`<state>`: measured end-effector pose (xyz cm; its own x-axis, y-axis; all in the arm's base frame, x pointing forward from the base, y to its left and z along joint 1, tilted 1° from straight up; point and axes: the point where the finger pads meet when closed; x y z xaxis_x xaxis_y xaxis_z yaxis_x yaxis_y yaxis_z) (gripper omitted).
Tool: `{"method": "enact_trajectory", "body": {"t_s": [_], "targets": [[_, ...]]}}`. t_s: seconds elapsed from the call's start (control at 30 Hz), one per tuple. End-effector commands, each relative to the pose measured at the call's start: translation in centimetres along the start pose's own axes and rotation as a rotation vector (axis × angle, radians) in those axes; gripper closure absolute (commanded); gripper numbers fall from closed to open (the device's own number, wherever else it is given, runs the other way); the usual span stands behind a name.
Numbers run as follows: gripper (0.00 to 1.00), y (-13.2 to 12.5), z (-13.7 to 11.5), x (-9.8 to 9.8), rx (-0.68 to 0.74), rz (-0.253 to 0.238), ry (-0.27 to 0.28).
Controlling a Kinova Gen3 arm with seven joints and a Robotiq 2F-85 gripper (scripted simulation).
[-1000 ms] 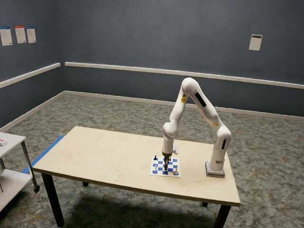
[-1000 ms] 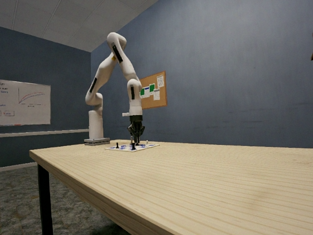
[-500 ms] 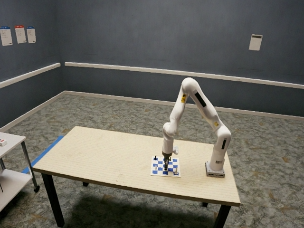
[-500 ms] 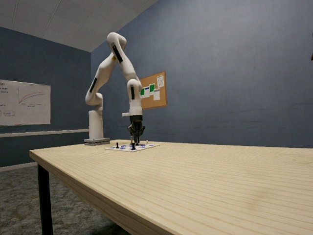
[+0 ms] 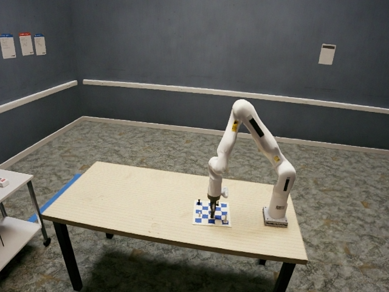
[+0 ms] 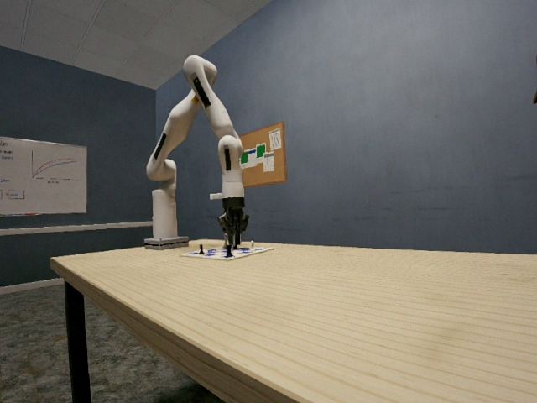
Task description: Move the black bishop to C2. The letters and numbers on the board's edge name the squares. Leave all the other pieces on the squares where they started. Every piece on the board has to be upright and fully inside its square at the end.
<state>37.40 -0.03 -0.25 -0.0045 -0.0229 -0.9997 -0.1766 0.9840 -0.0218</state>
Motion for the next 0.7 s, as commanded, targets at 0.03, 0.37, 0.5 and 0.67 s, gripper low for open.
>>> {"method": "enact_trajectory", "body": {"t_s": [0.03,0.37,0.5,0.67], "targets": [[0.63,0.0,0.0,-0.1,0.000,0.000,-0.001],[0.63,0.0,0.0,-0.1,0.000,0.000,-0.001],[0.63,0.0,0.0,-0.2,0.000,0.000,-0.001],[0.63,0.0,0.0,-1.6,0.000,0.000,-0.001]]}}
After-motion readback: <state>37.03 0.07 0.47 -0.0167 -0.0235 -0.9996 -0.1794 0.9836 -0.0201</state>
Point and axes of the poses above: the point where the finger pads meet when closed, its own x axis out along the fingers, its own y axis across the jaws, z = x × y, and after that the axes turned 13 degrees about -x, right-handed
